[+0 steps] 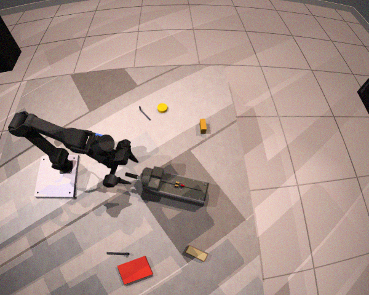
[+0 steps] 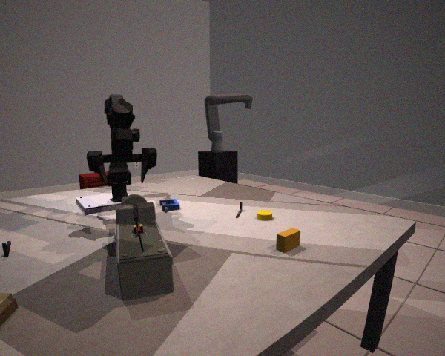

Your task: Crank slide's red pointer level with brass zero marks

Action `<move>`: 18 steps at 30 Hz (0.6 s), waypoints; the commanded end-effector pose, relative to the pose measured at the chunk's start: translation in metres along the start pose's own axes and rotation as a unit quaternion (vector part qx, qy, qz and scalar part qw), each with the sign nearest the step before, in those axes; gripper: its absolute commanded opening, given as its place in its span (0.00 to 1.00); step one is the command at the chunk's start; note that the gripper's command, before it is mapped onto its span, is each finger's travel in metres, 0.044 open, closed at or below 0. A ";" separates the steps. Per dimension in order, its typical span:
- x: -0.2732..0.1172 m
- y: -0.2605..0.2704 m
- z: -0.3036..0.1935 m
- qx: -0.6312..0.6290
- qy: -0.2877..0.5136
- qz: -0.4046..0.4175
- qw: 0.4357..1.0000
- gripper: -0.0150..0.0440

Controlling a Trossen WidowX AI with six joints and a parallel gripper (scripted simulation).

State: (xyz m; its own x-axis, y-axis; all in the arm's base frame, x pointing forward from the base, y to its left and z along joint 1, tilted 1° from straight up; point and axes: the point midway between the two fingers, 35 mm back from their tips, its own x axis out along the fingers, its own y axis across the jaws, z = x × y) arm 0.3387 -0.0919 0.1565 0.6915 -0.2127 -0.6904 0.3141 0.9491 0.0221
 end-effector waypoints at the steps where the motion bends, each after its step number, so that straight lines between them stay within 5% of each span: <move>1: 0.007 -0.001 -0.008 -0.003 0.007 -0.003 1.000 1.00; 18: 0.027 -0.001 -0.027 -0.003 0.007 -0.003 1.000 1.00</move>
State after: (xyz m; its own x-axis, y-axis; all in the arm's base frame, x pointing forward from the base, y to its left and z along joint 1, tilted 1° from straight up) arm 0.3407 -0.0920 0.1290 0.6934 -0.2132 -0.6883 0.3133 0.9494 0.0216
